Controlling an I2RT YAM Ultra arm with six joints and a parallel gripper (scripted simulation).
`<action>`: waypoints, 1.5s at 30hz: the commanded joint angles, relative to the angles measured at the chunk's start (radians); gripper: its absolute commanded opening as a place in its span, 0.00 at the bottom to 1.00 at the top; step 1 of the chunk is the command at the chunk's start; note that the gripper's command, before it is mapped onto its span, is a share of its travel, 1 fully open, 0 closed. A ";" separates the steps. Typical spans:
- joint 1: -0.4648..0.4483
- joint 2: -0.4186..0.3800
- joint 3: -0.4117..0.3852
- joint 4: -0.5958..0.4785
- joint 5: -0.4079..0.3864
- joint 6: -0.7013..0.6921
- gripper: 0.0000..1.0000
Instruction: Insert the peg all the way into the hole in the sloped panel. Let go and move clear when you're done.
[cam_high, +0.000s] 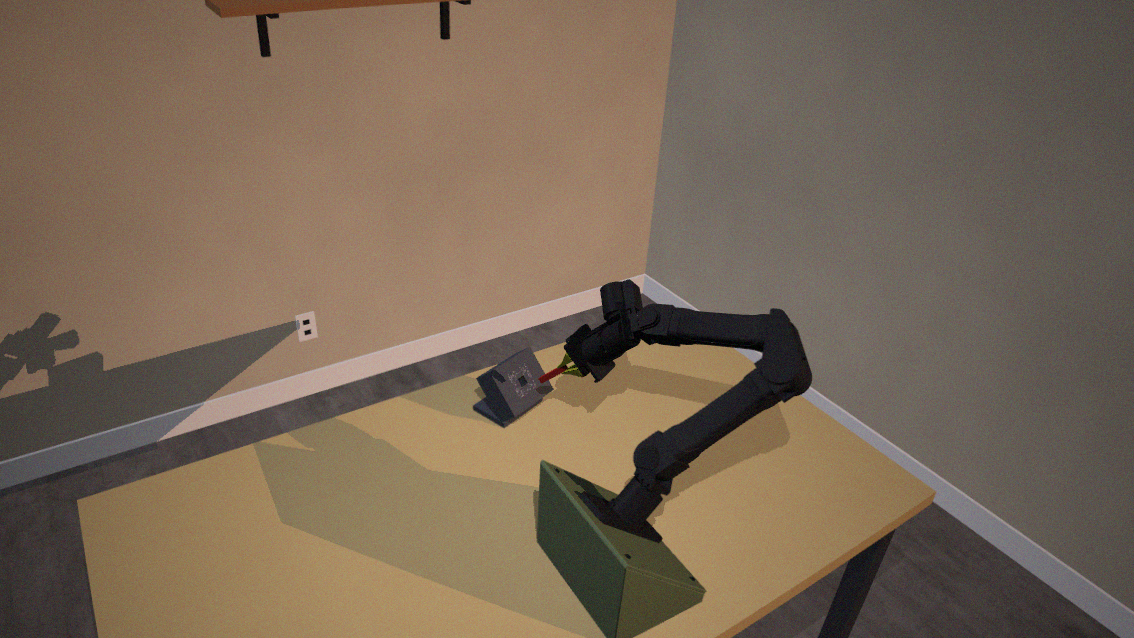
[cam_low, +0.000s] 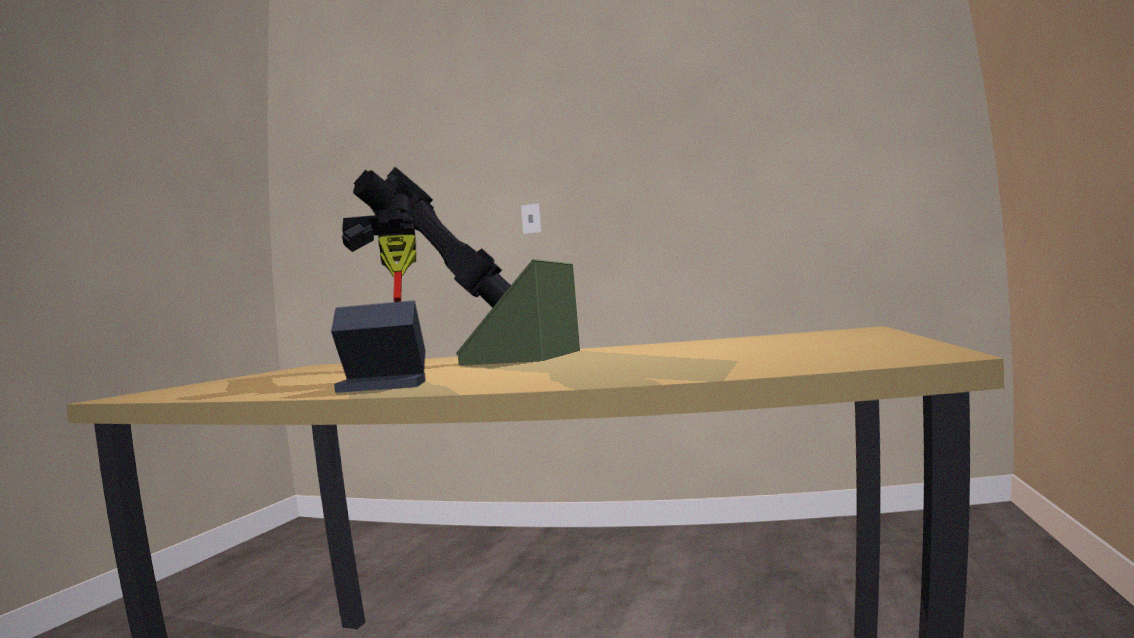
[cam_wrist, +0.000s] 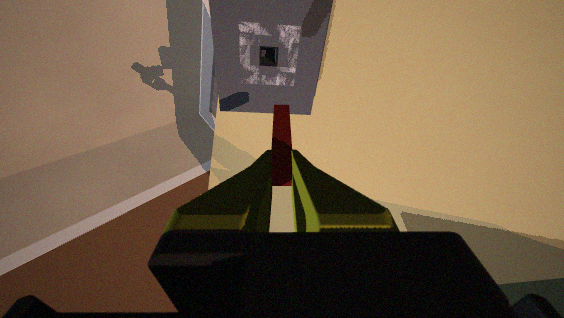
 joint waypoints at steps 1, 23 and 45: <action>0.003 -0.033 -0.007 0.039 -0.015 0.011 0.00; -0.038 -0.023 -0.032 0.118 -0.030 0.012 0.00; -0.075 0.108 -0.008 0.234 -0.056 -0.018 0.00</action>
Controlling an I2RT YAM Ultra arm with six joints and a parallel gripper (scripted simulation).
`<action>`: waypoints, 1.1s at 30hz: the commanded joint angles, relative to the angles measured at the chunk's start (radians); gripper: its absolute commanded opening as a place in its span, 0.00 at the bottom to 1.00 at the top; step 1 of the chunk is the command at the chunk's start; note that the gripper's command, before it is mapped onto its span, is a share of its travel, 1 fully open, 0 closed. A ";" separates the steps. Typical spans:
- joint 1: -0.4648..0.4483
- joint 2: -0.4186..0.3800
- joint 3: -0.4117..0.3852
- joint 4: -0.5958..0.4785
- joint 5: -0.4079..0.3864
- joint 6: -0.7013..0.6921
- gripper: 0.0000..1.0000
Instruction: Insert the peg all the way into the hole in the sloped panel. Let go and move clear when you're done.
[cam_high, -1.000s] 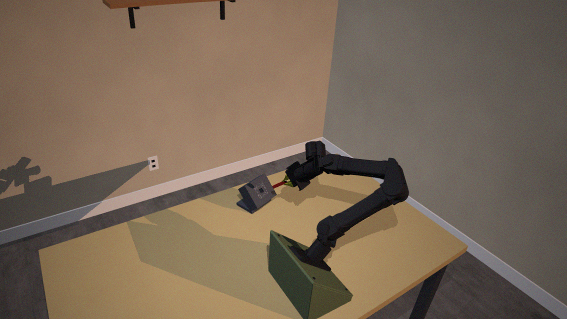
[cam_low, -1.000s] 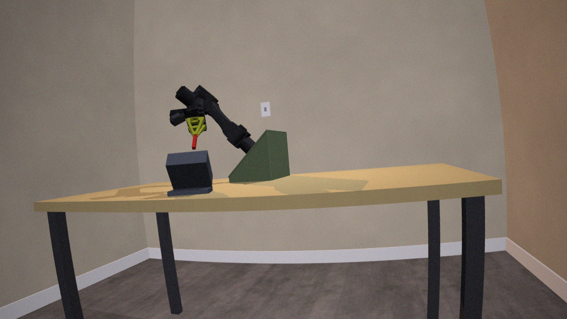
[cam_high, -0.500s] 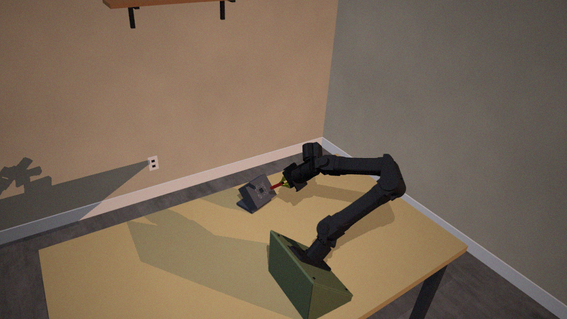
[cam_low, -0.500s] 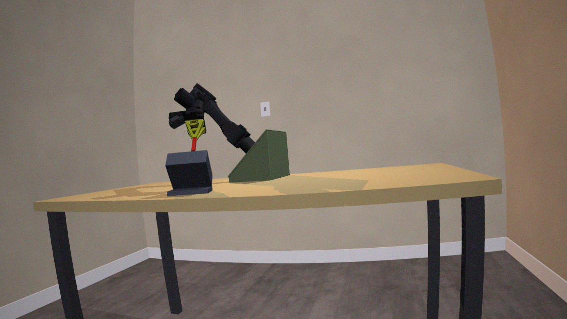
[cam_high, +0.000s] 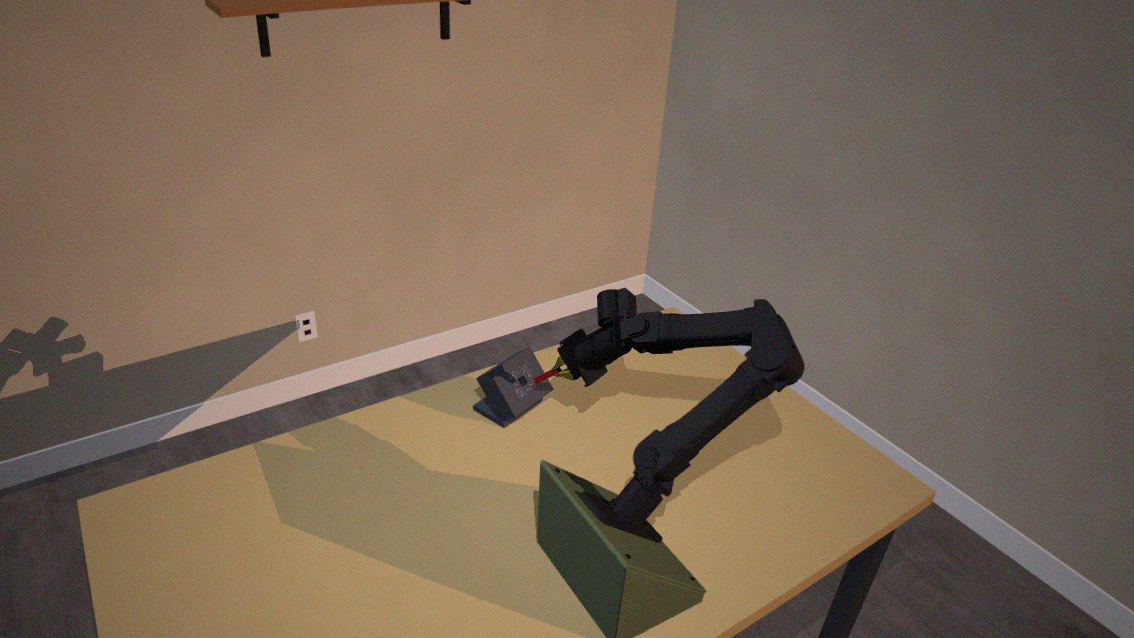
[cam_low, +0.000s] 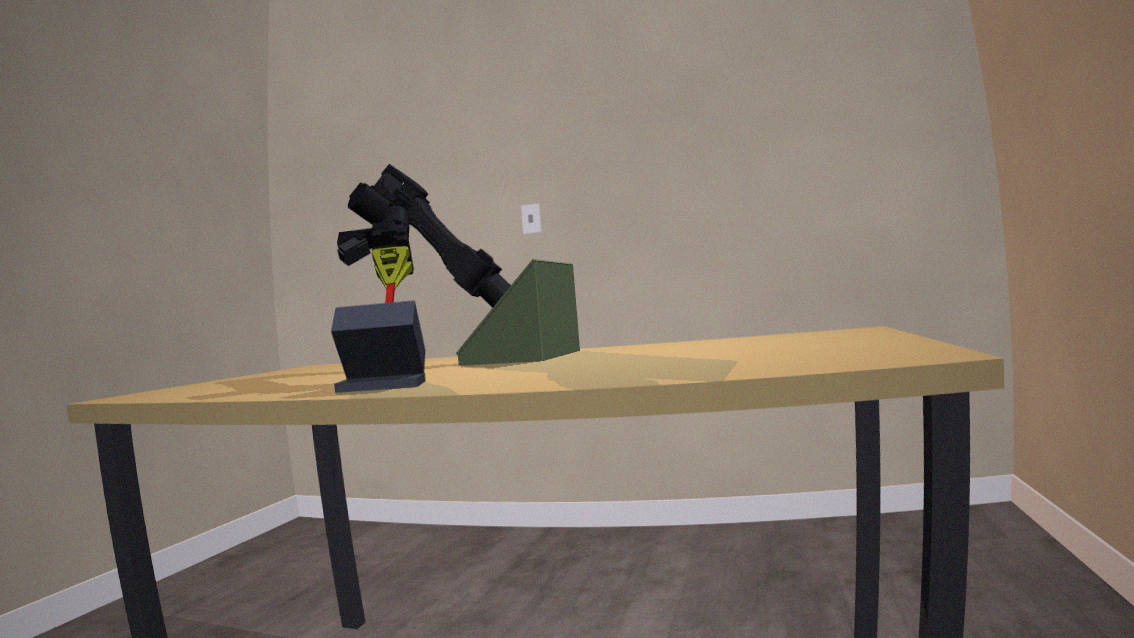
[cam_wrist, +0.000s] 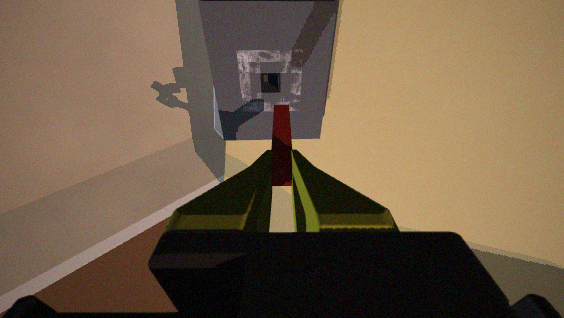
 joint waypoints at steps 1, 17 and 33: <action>0.001 0.022 0.029 0.041 -0.016 -0.017 0.00; -0.014 0.085 0.063 0.073 -0.026 -0.028 0.00; -0.029 0.136 0.074 0.117 -0.037 -0.040 0.00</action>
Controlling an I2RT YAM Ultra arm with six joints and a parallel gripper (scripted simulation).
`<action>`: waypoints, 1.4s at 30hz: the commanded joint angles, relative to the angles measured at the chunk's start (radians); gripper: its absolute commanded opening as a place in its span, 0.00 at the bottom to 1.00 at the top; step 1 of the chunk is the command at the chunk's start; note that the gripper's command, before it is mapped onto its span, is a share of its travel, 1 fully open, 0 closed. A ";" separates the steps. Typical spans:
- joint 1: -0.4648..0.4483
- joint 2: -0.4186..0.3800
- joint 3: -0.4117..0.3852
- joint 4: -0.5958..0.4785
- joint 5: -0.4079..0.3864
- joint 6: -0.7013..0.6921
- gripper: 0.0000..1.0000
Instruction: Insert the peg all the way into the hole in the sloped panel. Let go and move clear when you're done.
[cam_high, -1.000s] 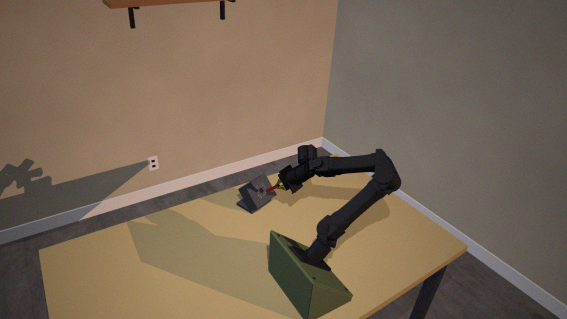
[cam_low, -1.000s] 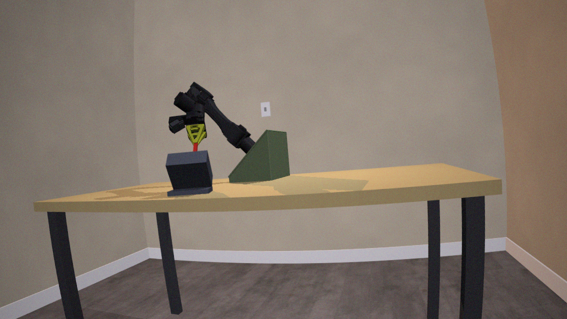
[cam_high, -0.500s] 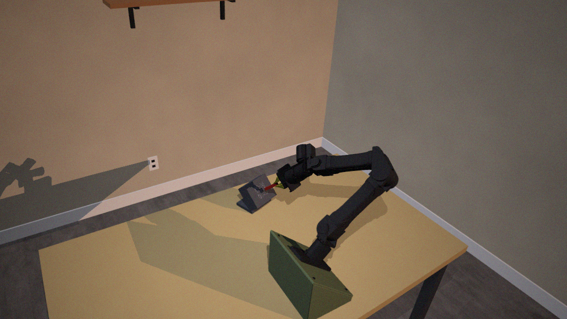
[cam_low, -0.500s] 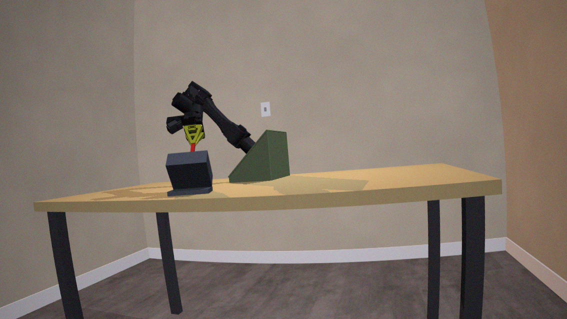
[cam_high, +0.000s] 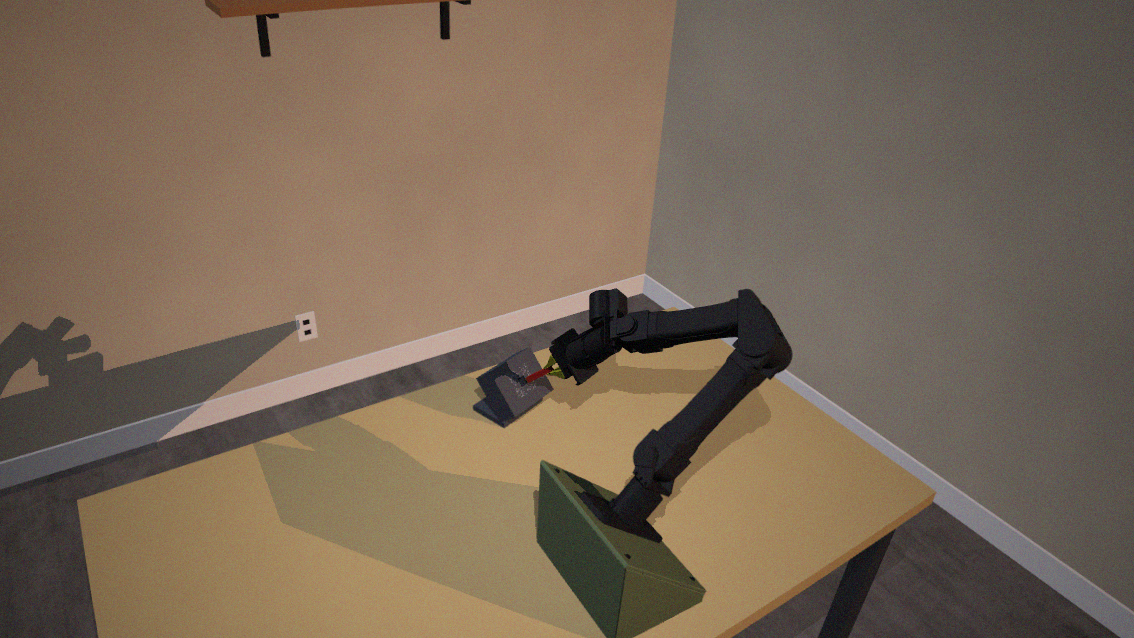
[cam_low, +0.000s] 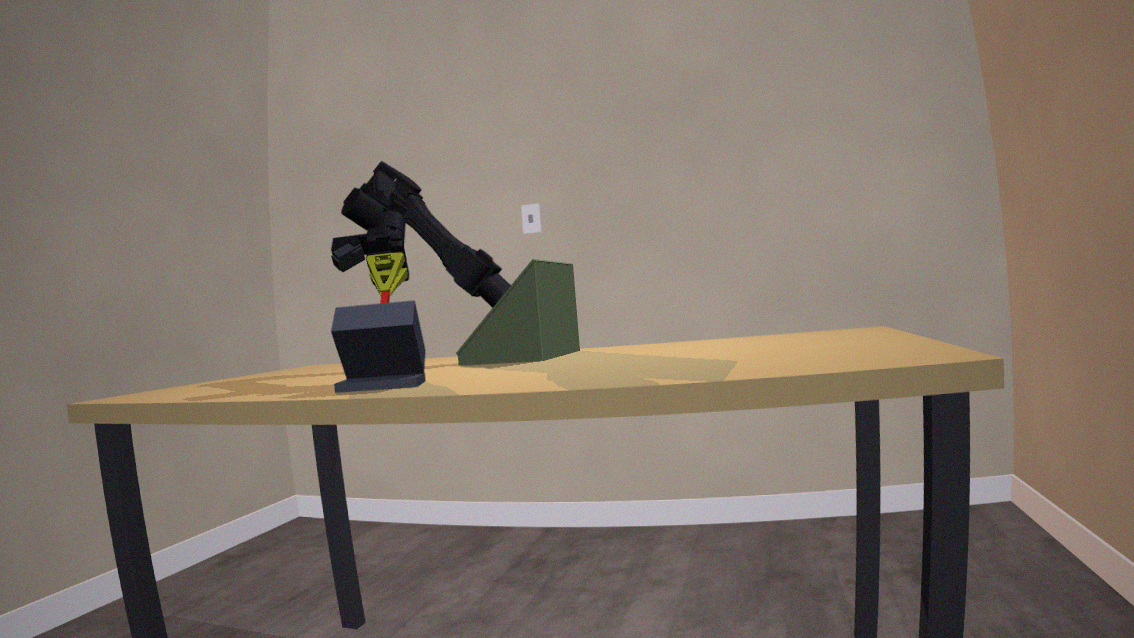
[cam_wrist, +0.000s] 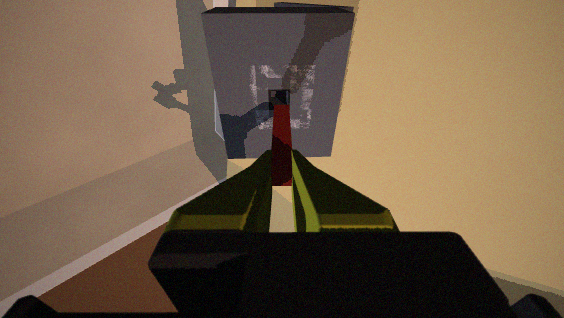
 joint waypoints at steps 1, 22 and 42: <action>0.003 0.019 0.027 0.038 -0.015 -0.016 0.00; -0.013 0.083 0.042 0.090 -0.027 -0.028 0.00; -0.032 0.156 0.063 0.147 -0.040 -0.042 0.00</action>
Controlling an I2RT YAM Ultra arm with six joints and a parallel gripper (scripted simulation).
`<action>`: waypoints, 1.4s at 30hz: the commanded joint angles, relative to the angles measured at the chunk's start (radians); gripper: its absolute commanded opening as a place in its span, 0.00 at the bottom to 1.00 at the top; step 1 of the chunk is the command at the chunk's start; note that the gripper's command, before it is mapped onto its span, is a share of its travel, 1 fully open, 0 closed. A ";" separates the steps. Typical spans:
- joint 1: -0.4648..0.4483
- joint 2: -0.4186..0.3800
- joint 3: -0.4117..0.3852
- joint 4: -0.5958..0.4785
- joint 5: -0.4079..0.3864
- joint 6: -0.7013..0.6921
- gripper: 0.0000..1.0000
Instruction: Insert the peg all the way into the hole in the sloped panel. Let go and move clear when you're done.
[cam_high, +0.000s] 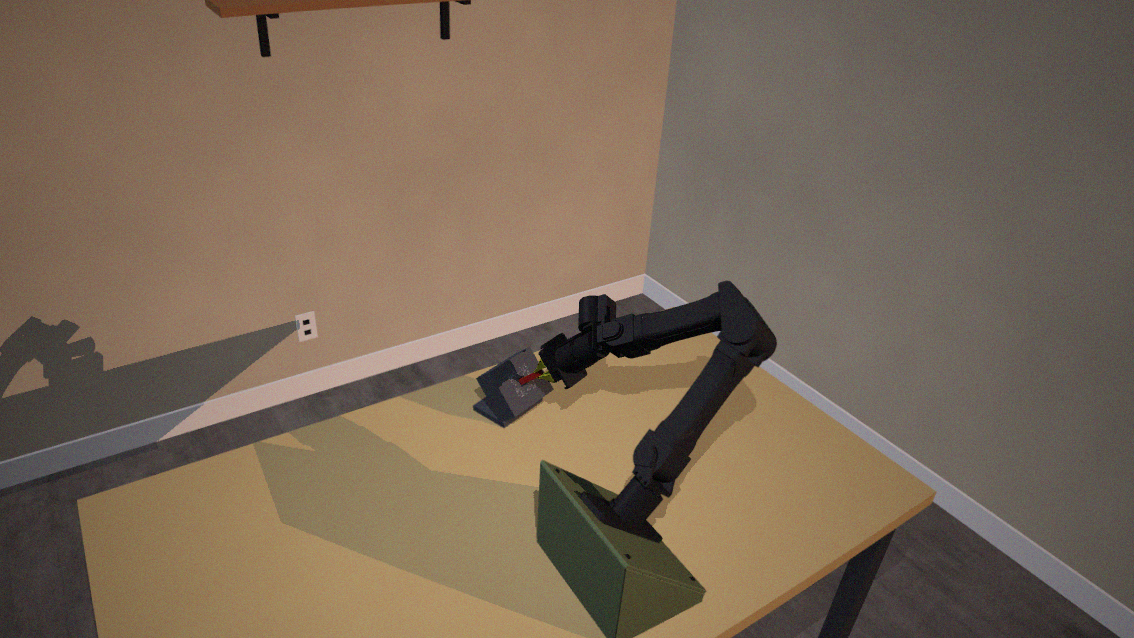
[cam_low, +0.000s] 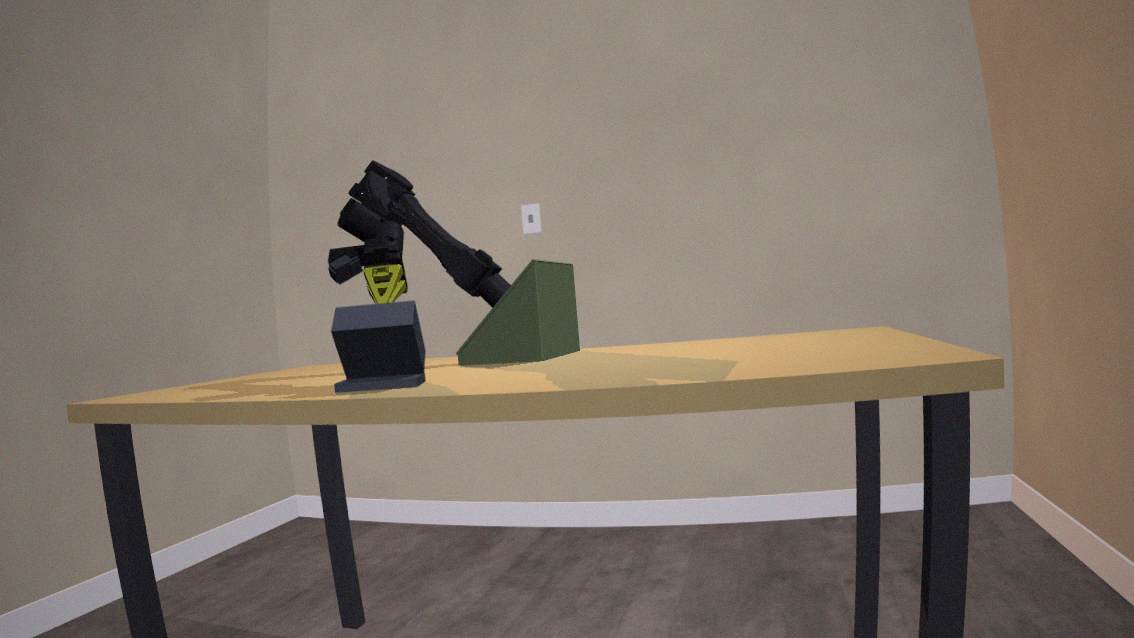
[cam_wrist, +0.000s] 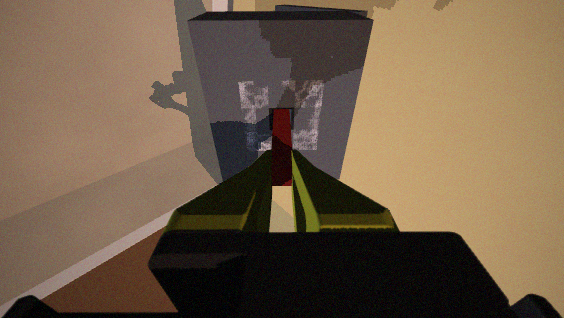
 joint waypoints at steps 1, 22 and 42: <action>0.006 0.015 0.028 0.031 -0.014 -0.014 0.00; -0.007 0.044 0.020 0.034 -0.009 -0.008 0.00; 0.002 0.023 0.007 0.014 -0.005 -0.004 1.00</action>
